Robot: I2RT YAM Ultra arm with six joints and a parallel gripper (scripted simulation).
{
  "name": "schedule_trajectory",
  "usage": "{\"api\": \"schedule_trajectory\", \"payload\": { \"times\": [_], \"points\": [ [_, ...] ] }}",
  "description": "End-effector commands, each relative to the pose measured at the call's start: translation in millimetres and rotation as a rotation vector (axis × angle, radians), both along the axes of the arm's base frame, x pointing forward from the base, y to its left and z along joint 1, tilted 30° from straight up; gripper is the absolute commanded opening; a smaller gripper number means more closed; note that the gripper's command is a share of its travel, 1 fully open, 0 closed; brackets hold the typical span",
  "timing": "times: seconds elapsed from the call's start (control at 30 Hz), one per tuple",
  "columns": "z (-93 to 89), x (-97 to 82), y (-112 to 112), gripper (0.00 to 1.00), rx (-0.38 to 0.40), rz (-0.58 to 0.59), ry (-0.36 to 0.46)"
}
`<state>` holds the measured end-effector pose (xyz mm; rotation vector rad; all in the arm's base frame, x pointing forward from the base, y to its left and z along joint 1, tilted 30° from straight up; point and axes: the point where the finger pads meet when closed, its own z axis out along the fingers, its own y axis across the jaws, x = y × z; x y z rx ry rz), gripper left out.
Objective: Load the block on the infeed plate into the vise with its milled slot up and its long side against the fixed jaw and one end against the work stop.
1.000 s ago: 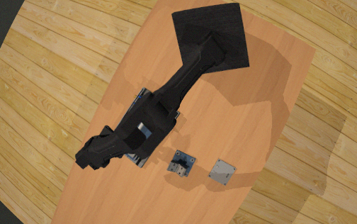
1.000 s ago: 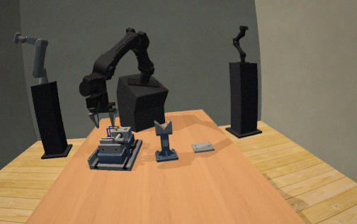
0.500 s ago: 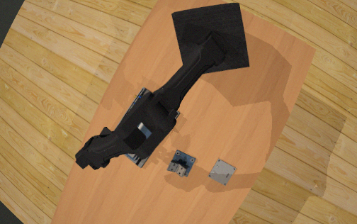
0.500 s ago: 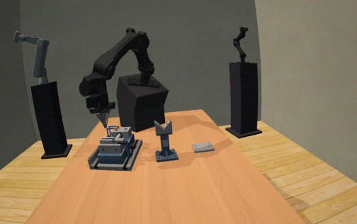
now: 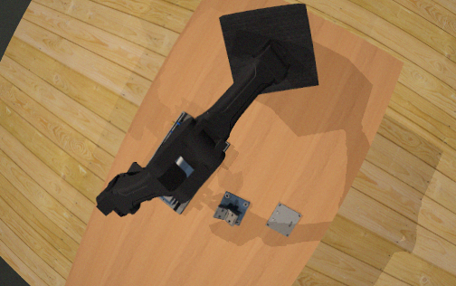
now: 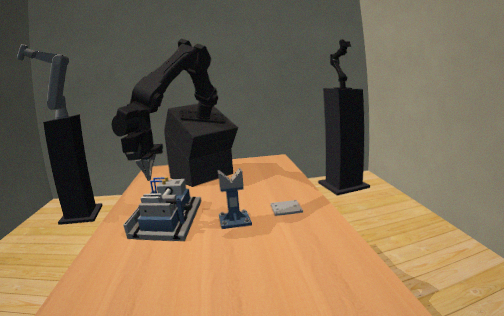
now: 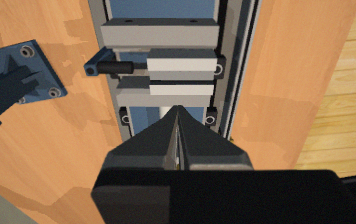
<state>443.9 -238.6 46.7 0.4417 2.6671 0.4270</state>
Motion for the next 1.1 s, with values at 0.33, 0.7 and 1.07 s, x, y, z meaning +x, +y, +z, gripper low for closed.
{"api": "schedule_trajectory", "payload": {
  "times": [0.33,0.7,1.07],
  "points": [
    [29.3,1.7,-19,0.0,-0.017,-0.068,-0.055],
    [13.0,-12.5,-11,0.0,0.187,-0.434,0.066],
    [10.5,-18.3,-9,0.0,0.337,-0.724,0.139]
  ]
}}
